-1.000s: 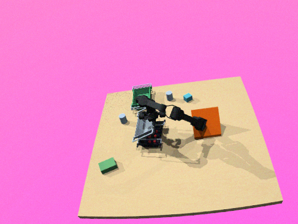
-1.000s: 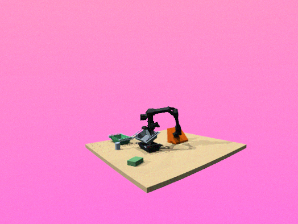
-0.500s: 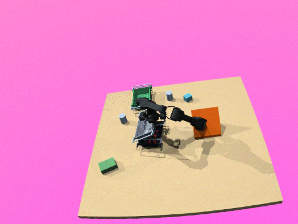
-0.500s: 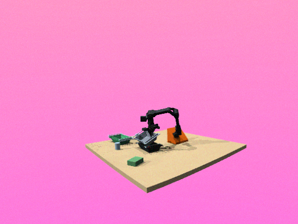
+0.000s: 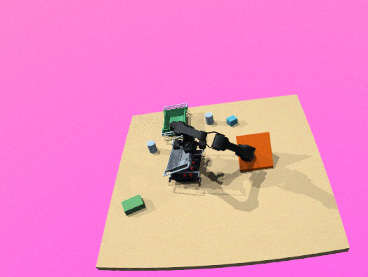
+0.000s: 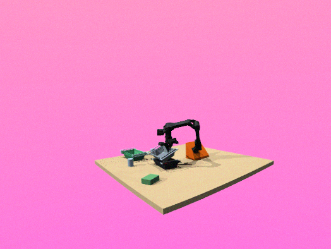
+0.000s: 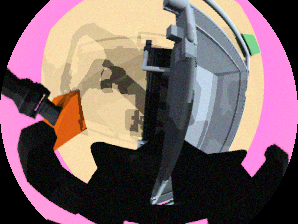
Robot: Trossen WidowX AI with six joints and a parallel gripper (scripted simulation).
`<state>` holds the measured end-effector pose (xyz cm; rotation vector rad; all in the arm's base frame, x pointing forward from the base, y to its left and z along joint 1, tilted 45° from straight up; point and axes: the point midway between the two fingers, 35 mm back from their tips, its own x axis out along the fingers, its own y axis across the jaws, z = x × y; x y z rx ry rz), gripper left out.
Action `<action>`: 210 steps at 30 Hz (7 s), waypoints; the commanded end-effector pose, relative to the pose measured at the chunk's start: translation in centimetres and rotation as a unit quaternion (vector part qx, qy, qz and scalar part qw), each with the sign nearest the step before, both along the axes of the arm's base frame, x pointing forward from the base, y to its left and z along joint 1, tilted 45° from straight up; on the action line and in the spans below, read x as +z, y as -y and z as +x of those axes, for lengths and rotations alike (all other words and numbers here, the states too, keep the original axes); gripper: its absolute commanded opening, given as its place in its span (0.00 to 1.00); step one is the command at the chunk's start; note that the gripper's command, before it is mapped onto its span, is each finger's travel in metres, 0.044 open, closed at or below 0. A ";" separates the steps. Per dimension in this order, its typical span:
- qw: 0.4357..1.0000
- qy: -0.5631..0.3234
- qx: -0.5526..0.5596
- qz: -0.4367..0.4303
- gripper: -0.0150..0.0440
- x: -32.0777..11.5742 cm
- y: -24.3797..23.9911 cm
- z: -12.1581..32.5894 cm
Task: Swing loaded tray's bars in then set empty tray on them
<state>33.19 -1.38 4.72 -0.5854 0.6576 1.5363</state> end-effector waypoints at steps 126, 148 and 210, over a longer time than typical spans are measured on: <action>1.000 -0.003 -0.002 0.000 0.25 -0.8 -1.4 -1.4; 1.000 -0.008 0.005 0.000 0.25 -1.0 -2.0 -1.8; 1.000 -0.008 0.005 0.000 0.25 -1.4 -2.6 -2.2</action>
